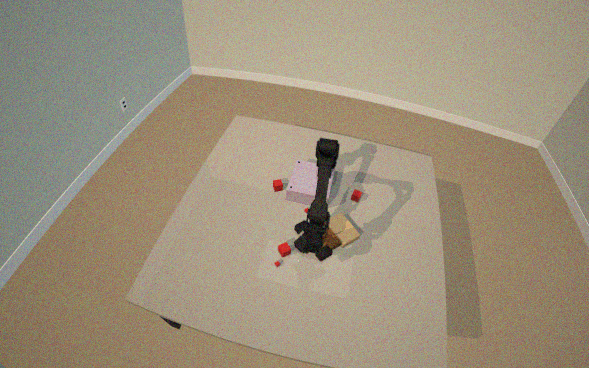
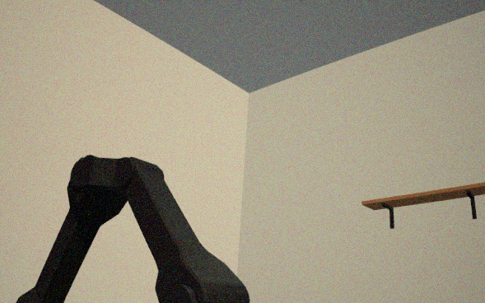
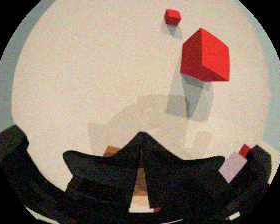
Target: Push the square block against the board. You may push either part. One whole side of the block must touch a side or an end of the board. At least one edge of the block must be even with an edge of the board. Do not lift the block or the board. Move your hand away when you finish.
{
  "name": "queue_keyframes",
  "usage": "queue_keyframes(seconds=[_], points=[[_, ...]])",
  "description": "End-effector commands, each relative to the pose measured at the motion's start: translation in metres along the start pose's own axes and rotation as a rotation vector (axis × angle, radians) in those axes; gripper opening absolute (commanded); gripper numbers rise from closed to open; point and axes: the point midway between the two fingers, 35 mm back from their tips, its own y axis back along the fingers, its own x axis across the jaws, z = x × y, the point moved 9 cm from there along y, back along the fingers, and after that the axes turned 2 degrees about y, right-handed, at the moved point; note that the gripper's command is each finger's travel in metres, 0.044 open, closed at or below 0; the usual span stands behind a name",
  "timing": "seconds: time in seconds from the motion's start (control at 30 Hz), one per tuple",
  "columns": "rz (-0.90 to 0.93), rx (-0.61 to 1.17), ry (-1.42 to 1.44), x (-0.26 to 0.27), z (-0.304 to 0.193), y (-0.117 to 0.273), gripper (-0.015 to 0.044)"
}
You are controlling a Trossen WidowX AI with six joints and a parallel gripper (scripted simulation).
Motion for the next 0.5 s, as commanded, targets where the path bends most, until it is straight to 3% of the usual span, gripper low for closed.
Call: queue_keyframes(seconds=[0.0, 0.47], points=[[-0.003, 0.008, 0.003, 0.0, 0.007, -0.003, 0.0], [-0.001, -0.002, 0.0, -0.001, 0.023, 0.003, 0.0]])
